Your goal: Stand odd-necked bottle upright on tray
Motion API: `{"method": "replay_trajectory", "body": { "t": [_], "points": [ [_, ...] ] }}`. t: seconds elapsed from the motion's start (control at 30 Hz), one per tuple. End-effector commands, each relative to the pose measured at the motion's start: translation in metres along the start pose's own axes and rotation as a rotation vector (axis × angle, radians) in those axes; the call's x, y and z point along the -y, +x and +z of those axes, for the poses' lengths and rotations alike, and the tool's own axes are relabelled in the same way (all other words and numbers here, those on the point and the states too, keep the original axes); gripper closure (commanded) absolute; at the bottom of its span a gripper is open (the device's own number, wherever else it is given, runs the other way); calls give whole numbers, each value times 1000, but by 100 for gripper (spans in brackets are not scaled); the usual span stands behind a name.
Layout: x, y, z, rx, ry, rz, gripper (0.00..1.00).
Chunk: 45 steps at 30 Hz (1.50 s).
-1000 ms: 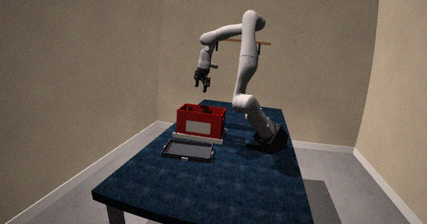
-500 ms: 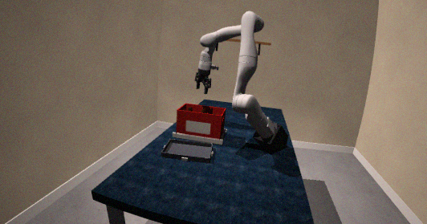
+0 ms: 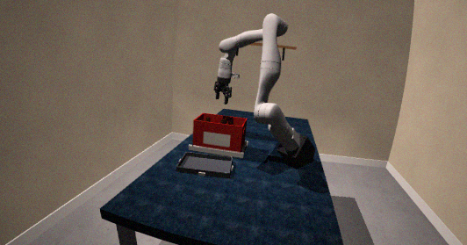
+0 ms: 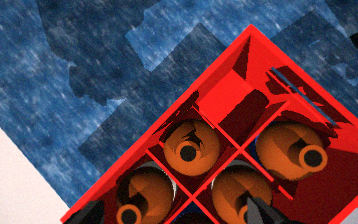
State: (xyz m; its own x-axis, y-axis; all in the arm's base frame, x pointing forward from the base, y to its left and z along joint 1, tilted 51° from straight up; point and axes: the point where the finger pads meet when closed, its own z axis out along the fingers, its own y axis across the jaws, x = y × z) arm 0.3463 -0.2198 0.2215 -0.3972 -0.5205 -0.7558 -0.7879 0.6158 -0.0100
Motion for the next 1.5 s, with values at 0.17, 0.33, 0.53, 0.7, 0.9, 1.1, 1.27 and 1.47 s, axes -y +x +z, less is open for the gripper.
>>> {"method": "replay_trajectory", "body": {
  "t": [0.17, 0.33, 0.53, 0.7, 0.9, 1.1, 1.27, 1.47],
  "points": [
    [0, 2, 7, 8, -24, 0, 0],
    [0, 2, 7, 8, -24, 0, 0],
    [-1, 5, 12, 11, -40, 2, 0],
    [-1, 8, 16, 13, -55, 3, 0],
    [-2, 10, 19, 15, -68, 4, 0],
    [-3, 14, 25, 18, -88, 6, 0],
    [-5, 19, 31, 21, -113, 8, 0],
    [-5, 19, 32, 22, -115, 8, 0]
  ]
}}
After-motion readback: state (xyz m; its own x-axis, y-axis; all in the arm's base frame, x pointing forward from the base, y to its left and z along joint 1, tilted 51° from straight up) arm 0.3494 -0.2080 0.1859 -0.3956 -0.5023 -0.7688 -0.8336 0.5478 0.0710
